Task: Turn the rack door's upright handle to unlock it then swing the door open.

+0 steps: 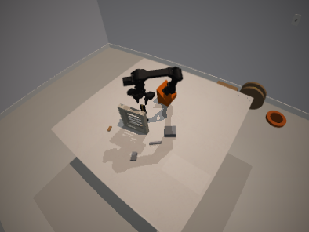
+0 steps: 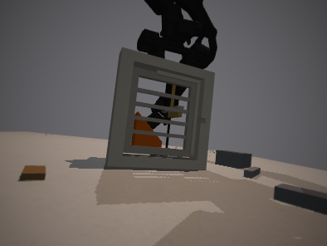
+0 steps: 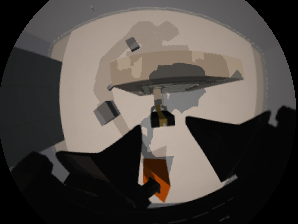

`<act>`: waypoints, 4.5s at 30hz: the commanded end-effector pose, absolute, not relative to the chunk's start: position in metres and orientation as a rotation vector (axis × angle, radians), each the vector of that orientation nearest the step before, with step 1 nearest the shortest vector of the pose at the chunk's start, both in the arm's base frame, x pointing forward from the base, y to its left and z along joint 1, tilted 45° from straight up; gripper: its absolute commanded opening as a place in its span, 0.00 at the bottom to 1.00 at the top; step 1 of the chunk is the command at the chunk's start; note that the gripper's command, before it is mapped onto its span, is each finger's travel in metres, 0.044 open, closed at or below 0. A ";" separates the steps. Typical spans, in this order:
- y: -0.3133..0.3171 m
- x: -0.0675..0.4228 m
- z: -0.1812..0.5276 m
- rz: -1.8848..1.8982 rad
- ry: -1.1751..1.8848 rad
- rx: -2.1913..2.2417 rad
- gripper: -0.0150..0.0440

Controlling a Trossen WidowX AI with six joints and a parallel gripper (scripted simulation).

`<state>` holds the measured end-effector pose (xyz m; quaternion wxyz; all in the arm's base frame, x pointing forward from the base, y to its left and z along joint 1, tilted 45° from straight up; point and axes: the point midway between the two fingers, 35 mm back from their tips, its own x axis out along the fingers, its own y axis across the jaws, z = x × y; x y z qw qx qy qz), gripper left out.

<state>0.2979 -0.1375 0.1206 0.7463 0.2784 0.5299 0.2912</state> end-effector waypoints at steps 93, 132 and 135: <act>-0.095 0.308 0.081 1.453 0.479 -0.772 0.27; -0.095 0.308 0.081 1.436 0.514 -0.731 0.73; -0.095 0.308 0.081 1.381 0.614 -0.613 0.73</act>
